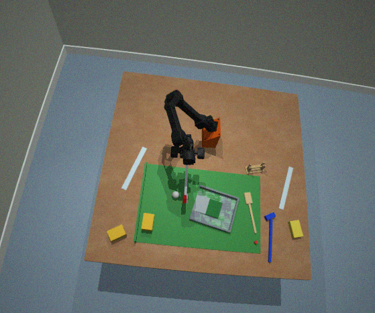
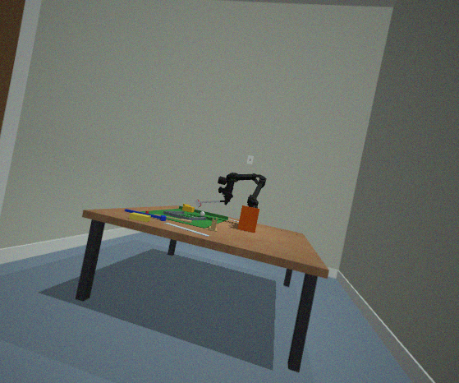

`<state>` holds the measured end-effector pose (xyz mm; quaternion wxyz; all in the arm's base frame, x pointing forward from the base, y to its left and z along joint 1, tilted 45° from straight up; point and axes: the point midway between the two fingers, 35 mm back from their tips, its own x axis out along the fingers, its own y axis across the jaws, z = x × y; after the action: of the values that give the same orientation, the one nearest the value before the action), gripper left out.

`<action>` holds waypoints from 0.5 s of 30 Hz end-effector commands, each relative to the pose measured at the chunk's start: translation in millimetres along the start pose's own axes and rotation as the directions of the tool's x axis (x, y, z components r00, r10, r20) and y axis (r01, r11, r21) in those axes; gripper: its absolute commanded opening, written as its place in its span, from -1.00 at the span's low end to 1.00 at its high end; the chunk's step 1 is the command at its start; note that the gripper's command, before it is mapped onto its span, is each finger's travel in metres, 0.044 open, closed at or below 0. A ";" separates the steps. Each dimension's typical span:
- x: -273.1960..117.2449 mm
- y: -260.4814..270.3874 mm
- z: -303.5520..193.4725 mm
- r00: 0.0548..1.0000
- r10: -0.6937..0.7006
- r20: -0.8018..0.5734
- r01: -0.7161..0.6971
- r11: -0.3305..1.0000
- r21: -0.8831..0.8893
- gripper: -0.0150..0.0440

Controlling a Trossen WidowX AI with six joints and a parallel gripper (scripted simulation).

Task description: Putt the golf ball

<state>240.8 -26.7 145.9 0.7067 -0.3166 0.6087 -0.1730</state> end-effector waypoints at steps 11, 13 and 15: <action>-6.2 -41.3 -28.9 0.997 -0.077 -0.019 0.079 0.960 0.270 -0.49; -4.4 -41.3 -28.8 0.997 -0.076 -0.019 0.078 0.960 0.270 -0.49; -0.2 -41.5 -28.6 0.997 -0.076 -0.019 0.078 0.960 0.270 -0.49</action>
<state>218.4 -60.2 172.1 0.7307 -0.2411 0.5745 -0.2791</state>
